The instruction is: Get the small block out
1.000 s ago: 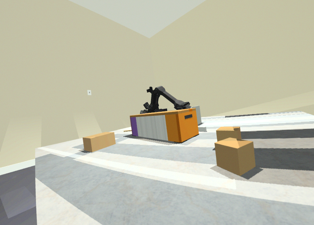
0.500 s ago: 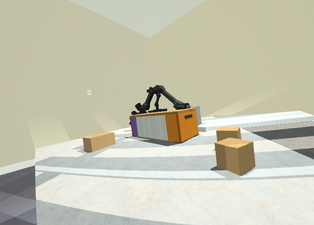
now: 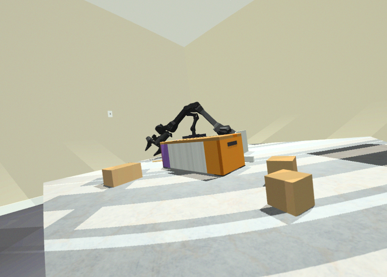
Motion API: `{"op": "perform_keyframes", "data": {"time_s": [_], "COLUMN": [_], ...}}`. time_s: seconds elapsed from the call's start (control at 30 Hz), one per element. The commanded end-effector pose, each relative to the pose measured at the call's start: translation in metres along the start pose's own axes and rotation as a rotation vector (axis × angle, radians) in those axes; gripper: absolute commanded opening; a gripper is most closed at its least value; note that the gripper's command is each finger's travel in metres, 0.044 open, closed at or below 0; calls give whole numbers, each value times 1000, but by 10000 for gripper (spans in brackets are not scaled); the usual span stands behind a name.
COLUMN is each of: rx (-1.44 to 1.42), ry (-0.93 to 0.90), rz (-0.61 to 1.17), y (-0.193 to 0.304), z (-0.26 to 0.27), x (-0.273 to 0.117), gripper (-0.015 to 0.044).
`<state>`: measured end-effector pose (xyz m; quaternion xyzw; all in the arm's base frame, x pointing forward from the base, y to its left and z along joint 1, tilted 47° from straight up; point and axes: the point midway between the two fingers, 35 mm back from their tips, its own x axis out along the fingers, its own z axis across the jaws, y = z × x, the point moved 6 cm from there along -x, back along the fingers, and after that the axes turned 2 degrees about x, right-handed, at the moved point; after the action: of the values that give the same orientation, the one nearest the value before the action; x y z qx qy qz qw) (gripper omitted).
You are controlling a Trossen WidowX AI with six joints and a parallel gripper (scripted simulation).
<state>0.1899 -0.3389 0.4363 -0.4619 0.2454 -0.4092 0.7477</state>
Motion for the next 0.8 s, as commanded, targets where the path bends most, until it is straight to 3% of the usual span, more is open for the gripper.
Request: {"op": "perform_keyframes", "data": {"time_s": [0.0,0.43,0.77], "rx": [184,566,695], "ry": [-29,-4,104], "rz": [98,412,693], "y": [27,110,185], "z": [36,121,175], "x": [-5,-42,-101], "gripper": [400,400,400]}}
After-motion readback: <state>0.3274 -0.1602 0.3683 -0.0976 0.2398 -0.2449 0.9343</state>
